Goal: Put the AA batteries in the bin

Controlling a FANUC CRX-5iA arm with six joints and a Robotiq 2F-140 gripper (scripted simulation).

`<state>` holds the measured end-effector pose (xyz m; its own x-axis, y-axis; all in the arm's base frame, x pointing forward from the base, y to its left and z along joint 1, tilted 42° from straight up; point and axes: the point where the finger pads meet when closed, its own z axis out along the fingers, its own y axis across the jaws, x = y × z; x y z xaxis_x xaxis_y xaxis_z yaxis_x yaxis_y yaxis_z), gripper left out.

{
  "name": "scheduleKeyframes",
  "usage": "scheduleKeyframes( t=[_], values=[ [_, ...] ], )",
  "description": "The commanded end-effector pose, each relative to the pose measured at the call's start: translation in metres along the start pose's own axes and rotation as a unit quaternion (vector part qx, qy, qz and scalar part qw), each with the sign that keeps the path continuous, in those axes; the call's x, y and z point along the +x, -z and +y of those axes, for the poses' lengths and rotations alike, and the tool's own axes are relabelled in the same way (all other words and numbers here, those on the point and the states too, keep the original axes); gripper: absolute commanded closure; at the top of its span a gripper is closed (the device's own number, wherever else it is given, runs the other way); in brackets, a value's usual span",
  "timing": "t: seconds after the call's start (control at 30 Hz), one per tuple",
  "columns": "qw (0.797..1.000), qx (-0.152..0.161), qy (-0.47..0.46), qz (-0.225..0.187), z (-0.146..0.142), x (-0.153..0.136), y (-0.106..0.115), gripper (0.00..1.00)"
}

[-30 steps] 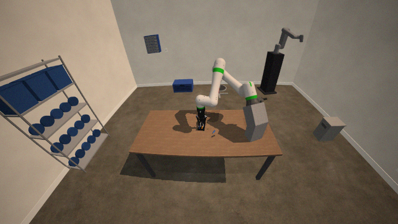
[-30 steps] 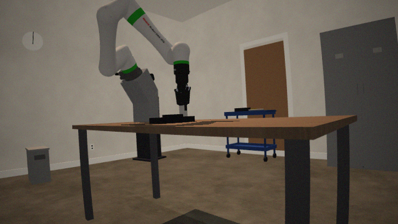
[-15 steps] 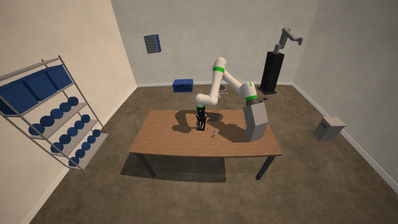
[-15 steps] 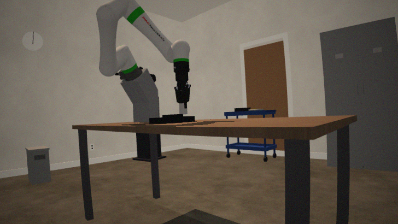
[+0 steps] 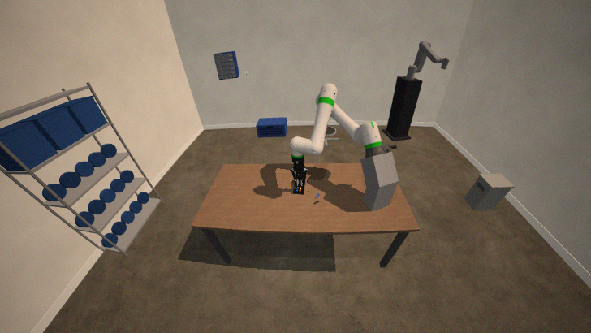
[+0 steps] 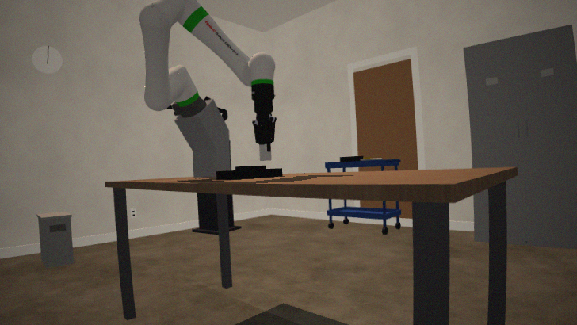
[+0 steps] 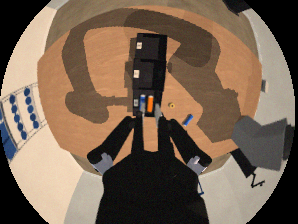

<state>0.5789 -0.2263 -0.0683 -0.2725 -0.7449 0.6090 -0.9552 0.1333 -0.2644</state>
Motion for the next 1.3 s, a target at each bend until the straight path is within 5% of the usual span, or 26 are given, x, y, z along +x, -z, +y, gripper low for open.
scheduleKeyframes(
  t=[0.0,0.1,0.13,1.27],
  values=[
    [1.000,0.000,0.000,0.000,0.000,0.000,0.003,0.83],
    [1.000,0.000,0.000,0.000,0.000,0.000,0.003,0.83],
    [1.000,0.000,0.000,0.000,0.000,0.000,0.007,0.00],
    [1.000,0.000,0.000,0.000,0.000,0.000,0.121,0.00]
  ],
)
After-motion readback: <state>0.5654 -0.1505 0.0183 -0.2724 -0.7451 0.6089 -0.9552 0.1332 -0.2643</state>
